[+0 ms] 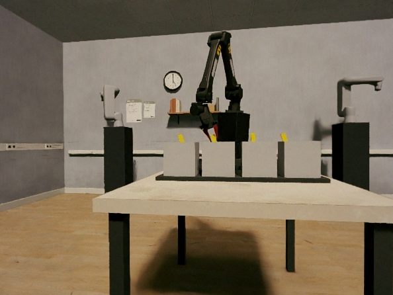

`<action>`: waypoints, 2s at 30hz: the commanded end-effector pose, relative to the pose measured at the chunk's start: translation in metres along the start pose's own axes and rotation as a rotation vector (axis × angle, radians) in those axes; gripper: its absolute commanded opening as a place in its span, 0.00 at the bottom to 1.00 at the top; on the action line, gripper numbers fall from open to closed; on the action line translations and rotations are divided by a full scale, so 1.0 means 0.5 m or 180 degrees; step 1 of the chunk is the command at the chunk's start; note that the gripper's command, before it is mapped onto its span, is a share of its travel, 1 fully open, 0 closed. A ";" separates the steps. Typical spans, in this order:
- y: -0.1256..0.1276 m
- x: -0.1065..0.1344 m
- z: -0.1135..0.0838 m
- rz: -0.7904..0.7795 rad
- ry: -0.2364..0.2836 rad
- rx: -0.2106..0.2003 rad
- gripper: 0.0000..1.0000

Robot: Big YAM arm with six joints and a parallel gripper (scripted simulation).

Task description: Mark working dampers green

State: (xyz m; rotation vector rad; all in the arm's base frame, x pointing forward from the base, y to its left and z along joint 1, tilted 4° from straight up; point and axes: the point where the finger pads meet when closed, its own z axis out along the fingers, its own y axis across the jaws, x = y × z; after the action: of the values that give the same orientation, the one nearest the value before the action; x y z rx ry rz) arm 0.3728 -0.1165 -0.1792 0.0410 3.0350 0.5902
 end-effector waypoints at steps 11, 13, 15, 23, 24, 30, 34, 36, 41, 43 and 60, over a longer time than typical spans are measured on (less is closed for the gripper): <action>-0.001 -0.023 -0.002 -0.0017 -0.0051 0.0013 0.36; -0.001 -0.023 -0.002 -0.0017 -0.0051 0.0013 0.36; -0.001 -0.023 -0.002 -0.0017 -0.0051 0.0013 0.36; -0.001 -0.023 -0.002 -0.0017 -0.0051 0.0013 0.17; -0.001 -0.023 -0.002 -0.0017 -0.0051 0.0013 0.17; -0.002 -0.023 -0.002 -0.0016 -0.0050 0.0019 0.17; -0.002 -0.023 -0.002 -0.0016 -0.0050 0.0019 0.17; -0.002 -0.023 -0.002 -0.0016 -0.0050 0.0019 0.17; -0.002 -0.023 -0.002 -0.0016 -0.0050 0.0019 0.17; -0.002 -0.023 -0.002 -0.0016 -0.0050 0.0019 0.17; 0.000 -0.023 -0.003 -0.0017 -0.0054 0.0027 0.17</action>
State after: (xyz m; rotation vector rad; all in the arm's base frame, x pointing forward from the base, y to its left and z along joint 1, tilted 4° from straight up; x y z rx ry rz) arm 0.3729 -0.1161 -0.1791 0.0410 3.0340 0.5925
